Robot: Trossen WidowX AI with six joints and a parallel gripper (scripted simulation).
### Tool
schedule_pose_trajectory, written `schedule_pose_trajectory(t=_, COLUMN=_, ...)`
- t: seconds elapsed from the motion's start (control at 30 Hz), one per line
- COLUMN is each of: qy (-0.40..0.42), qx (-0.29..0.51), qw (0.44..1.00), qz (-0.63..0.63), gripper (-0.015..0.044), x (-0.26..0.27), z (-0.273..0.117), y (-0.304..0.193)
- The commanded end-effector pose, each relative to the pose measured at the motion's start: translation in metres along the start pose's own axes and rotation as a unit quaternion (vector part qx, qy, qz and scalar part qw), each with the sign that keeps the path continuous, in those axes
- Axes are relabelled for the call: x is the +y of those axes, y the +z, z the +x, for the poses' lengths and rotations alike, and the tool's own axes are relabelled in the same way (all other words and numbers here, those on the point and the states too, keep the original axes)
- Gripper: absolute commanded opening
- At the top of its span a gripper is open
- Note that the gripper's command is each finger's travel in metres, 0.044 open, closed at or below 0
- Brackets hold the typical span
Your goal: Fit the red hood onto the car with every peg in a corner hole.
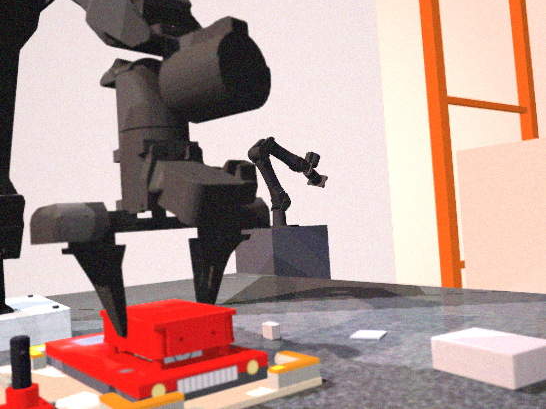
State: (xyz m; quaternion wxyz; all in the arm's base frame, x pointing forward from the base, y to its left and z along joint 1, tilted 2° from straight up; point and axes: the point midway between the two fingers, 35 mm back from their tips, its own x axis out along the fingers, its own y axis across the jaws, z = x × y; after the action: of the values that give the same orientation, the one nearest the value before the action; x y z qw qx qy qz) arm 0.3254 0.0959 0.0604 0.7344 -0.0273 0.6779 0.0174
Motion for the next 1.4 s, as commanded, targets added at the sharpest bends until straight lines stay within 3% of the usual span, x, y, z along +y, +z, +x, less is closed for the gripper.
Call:
schedule_pose_trajectory(t=0.0, qy=-0.001, qx=-0.001, qw=1.0, qz=0.0, gripper=0.0, x=-0.0005, z=0.0017, y=0.0002)
schedule_pose_trajectory(t=0.7, qy=0.0, qx=-0.001, qw=1.0, qz=0.0, gripper=0.0, x=0.0, z=0.0055, y=-0.0003)
schedule_pose_trajectory(t=1.23, qy=0.0, qx=-0.001, qw=1.0, qz=0.0, gripper=0.042, x=0.0, z=0.006, y=-0.0003)
schedule_pose_trajectory(t=1.37, qy=0.0, qx=-0.001, qw=1.0, qz=0.0, gripper=0.044, x=0.0, z=0.006, y=-0.0003)
